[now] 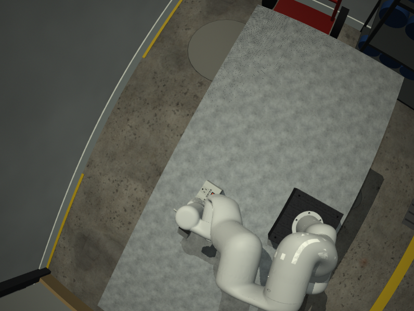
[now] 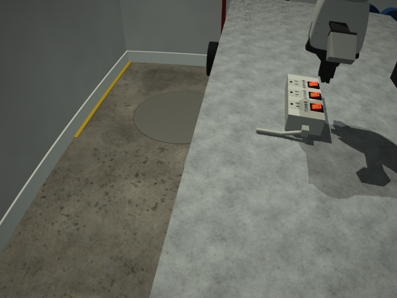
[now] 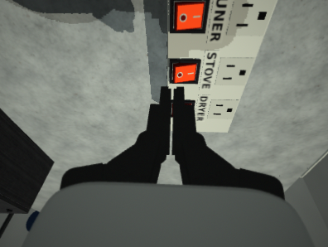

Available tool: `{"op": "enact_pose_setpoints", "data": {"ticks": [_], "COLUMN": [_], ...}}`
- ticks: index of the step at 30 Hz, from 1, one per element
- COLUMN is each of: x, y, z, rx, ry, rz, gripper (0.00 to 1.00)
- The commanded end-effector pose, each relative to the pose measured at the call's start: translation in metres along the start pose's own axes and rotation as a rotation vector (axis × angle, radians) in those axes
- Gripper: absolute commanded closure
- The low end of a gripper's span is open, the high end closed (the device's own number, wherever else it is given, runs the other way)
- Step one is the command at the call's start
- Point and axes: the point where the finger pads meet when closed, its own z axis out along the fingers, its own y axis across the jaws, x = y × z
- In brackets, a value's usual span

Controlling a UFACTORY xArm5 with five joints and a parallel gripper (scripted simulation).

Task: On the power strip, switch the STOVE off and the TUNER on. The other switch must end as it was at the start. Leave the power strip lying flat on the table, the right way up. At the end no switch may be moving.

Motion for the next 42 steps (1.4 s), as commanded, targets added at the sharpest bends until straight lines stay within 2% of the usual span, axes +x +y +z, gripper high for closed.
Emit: {"op": "enact_pose_setpoints", "data": {"ticks": [1, 23, 42], "x": [0.000, 0.000, 0.000], "y": [0.001, 0.001, 0.001], "z": [0.006, 0.028, 0.031], "rx": [-0.003, -0.003, -0.003], "ry": [0.001, 0.001, 0.001], "rz": [0.000, 0.000, 0.000], "gripper": [1.00, 1.00, 1.00]}}
